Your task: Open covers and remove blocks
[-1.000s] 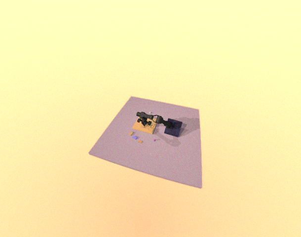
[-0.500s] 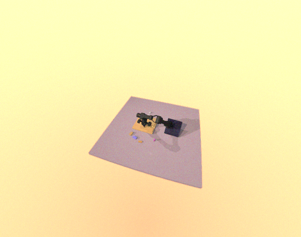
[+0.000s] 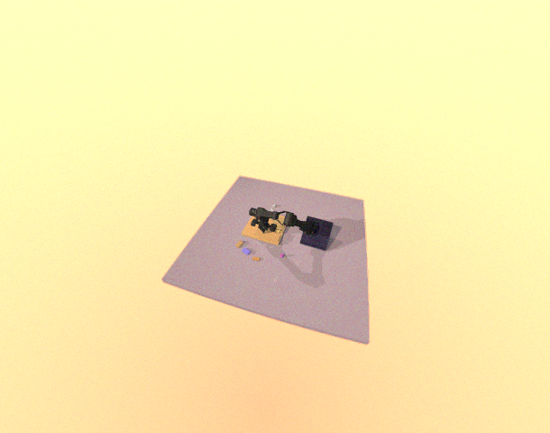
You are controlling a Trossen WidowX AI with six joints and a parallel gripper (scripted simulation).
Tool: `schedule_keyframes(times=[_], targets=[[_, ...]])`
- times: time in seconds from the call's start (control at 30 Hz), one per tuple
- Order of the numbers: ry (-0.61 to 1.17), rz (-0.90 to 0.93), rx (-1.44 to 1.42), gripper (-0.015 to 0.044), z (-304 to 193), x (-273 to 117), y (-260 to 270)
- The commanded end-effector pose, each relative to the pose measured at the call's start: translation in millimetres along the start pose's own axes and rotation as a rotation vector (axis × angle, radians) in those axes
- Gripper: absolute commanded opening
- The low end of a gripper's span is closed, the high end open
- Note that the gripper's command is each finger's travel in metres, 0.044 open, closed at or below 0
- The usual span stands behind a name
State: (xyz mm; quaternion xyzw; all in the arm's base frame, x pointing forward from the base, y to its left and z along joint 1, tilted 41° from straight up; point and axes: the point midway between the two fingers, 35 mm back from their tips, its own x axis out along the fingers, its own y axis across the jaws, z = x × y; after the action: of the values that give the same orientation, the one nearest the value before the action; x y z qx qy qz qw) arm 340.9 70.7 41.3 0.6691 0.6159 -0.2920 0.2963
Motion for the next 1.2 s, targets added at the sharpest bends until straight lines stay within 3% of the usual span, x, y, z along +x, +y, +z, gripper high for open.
schedule_keyframes(times=[0.0,1.17], targets=[[0.004,0.003,0.001,0.0,-2,1,5],[0.004,0.005,0.0,0.0,-6,2,43]])
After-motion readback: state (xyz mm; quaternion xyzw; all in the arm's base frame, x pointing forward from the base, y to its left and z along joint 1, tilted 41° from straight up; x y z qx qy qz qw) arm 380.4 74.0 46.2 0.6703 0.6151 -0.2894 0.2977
